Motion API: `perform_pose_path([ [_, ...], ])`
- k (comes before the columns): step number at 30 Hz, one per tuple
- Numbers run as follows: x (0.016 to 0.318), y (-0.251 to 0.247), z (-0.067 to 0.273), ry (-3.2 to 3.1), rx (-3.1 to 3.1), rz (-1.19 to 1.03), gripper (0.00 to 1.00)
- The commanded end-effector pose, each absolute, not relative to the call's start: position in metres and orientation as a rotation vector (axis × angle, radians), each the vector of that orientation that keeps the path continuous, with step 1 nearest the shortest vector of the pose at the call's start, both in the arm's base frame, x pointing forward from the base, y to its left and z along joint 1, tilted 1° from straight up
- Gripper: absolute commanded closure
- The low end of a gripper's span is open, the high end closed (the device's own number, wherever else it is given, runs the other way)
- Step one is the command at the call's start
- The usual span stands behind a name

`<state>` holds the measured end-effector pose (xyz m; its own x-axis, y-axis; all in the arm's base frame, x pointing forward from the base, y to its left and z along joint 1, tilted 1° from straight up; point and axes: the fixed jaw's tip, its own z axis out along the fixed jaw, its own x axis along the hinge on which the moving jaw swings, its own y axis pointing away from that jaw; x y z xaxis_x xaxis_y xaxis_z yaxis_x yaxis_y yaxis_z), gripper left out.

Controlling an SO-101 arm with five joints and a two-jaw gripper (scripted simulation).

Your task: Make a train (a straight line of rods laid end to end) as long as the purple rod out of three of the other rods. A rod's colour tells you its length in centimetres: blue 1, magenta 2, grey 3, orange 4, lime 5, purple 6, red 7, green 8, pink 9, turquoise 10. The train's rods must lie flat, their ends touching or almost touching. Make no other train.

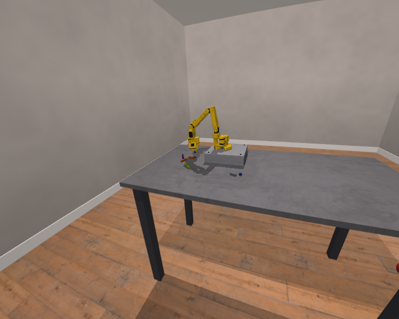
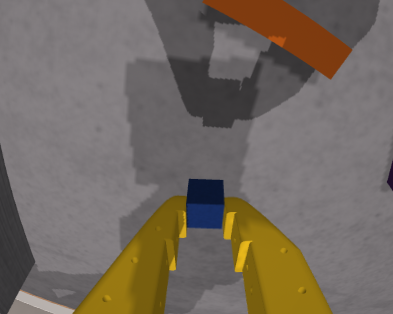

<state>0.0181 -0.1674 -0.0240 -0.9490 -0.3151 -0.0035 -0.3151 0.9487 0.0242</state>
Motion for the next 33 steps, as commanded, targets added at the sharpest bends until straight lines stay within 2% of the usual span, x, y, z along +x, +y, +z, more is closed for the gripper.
perform_pose_path([
  [1, 0.018, -0.171, -0.014, -3.101, 0.505, -0.011, 1.00],
  [18, 0.023, -0.171, -0.011, -3.095, 0.538, -0.012, 1.00],
  [26, 0.038, -0.169, -0.012, -3.072, 0.655, -0.013, 1.00],
  [33, 0.072, -0.161, -0.013, -3.006, 0.908, -0.016, 1.00],
])
